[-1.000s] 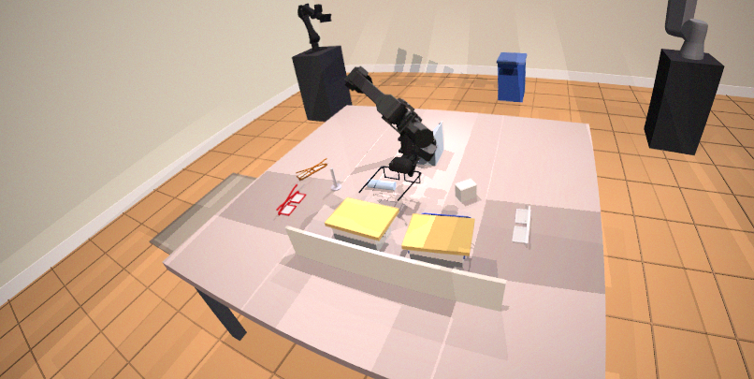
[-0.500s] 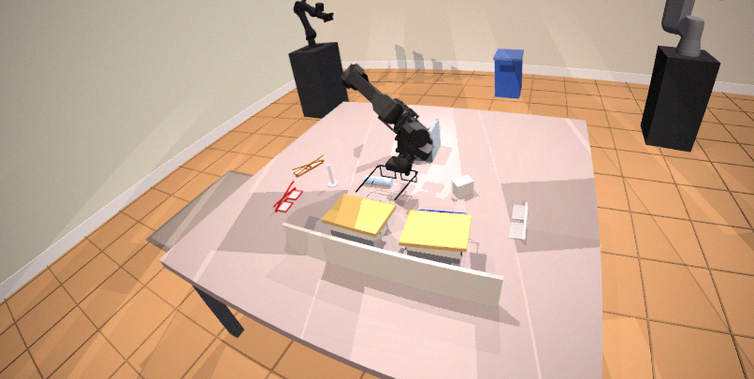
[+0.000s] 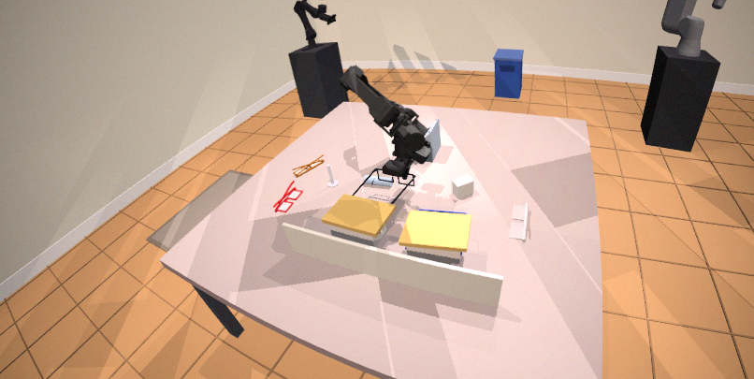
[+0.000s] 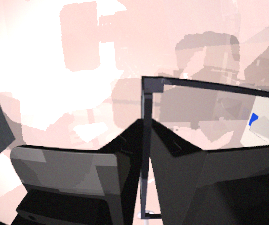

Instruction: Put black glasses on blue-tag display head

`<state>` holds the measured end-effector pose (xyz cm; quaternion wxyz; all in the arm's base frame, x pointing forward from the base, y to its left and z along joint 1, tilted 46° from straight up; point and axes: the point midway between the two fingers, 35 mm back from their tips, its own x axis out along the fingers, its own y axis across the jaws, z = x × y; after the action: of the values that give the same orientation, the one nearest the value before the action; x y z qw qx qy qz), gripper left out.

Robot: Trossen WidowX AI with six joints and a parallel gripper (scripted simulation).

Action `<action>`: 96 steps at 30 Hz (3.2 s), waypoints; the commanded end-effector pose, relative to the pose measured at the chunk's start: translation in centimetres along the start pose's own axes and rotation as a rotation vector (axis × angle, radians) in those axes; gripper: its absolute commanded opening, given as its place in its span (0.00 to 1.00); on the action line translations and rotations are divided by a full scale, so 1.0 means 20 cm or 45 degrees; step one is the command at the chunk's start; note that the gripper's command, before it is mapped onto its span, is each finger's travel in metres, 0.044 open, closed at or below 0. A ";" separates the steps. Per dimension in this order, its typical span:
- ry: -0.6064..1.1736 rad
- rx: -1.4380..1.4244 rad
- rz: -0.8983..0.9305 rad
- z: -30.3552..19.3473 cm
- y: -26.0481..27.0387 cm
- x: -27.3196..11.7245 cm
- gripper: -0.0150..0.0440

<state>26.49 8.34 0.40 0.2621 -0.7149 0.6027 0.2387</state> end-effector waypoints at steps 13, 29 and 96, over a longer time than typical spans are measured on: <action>0.005 -0.006 -0.002 0.00 -0.13 0.01 0.25; 0.005 -0.005 -0.003 0.00 -0.25 0.01 0.25; 0.006 0.000 -0.007 -0.01 -0.68 0.02 0.25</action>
<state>39.87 9.83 1.42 0.2645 -0.7155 0.6019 0.2363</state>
